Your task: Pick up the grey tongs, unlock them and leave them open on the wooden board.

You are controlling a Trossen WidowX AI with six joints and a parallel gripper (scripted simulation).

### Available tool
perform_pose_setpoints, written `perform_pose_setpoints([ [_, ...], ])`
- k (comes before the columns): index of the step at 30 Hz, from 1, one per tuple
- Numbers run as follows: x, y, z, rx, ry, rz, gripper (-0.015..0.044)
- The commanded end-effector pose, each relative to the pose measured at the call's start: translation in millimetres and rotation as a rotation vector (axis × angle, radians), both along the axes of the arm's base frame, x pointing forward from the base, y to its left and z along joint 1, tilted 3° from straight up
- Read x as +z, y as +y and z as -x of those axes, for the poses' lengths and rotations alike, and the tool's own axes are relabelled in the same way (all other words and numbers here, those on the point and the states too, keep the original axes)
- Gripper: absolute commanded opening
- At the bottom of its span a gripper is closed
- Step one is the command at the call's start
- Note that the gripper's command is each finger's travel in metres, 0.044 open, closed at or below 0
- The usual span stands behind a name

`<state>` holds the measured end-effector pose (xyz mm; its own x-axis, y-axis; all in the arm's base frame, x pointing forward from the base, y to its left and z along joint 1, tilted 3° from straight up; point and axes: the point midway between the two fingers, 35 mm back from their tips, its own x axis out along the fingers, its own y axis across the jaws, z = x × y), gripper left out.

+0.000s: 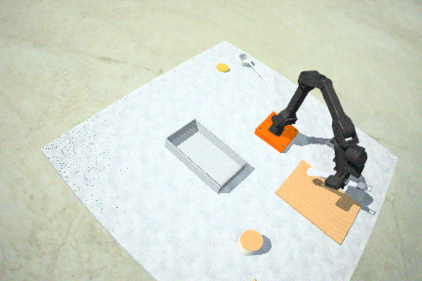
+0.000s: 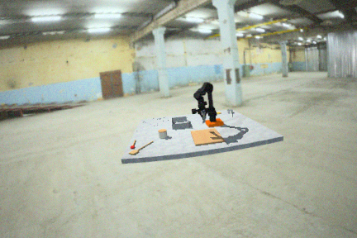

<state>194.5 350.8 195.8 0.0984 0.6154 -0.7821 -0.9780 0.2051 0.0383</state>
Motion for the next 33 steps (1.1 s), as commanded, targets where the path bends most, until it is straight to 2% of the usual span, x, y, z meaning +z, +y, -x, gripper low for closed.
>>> perform_pose_setpoints([
  [1,1.4,3.3,-1.0,0.006,-0.004,0.054,-0.015],
  [33,-8.1,-5.8,12.0,0.064,0.018,0.535,-0.015],
])
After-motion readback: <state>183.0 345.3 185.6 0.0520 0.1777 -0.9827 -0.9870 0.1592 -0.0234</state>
